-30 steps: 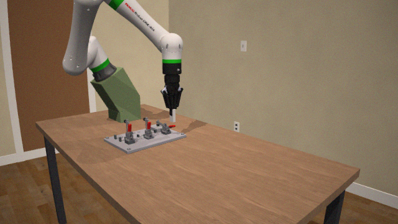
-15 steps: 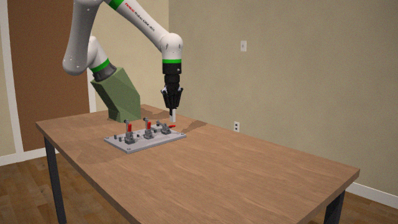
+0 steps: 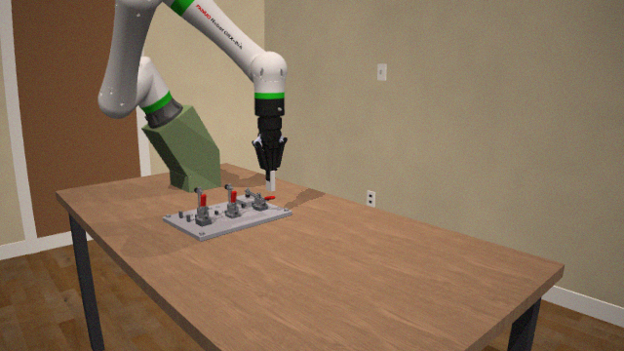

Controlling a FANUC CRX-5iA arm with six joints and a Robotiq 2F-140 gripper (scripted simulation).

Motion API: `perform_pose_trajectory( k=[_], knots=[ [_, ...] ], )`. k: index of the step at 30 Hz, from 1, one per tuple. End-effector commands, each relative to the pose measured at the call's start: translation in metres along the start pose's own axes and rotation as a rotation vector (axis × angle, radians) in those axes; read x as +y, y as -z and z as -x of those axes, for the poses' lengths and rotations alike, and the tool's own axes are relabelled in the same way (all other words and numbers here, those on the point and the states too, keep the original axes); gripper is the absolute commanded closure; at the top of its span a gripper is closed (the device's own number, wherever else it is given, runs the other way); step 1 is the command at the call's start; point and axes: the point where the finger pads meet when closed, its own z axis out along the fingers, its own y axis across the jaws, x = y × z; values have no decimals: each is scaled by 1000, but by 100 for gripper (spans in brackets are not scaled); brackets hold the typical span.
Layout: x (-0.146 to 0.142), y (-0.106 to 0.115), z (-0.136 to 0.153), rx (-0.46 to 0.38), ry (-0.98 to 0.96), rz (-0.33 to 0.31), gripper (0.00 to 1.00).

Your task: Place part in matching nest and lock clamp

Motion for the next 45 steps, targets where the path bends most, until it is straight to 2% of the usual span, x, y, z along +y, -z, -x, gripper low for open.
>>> perform_pose_trajectory(
  k=[1, 19, 29, 45],
  knots=[
    [0, 0, 0, 0, 0, 0, 100],
    [0, -3, 0, 0, 0, 0, 100],
    [0, -13, 0, 0, 0, 0, 100],
    [0, -14, 0, 0, 0, 0, 100]
  ],
)
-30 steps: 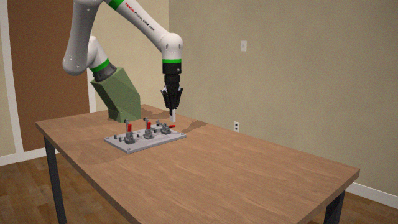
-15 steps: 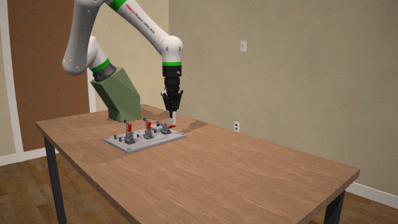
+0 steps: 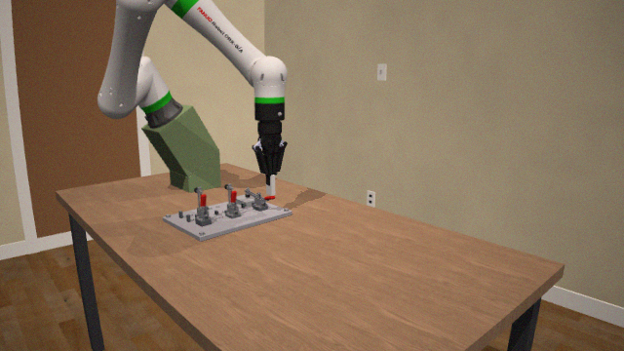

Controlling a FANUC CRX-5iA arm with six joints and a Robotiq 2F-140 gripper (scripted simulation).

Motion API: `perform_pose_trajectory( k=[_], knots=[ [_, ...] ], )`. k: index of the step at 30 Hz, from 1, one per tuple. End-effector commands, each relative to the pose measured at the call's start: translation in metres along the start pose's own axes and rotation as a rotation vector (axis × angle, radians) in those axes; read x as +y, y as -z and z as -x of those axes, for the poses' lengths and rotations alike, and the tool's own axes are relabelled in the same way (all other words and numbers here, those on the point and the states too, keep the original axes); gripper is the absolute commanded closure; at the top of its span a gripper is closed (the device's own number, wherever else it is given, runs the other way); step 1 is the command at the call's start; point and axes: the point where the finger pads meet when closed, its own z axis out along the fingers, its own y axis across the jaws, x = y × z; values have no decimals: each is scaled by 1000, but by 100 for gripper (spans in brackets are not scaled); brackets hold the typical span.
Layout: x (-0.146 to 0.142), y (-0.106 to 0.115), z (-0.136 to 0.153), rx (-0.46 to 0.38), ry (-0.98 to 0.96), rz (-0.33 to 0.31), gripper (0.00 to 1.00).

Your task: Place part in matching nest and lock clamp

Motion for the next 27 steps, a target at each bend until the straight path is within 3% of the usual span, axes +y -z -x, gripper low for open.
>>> perform_pose_trajectory(
  k=[1, 27],
  knots=[
    [0, 0, 0, 0, 0, 0, 100],
    [0, -3, 0, 0, 0, 0, 100]
  ],
)
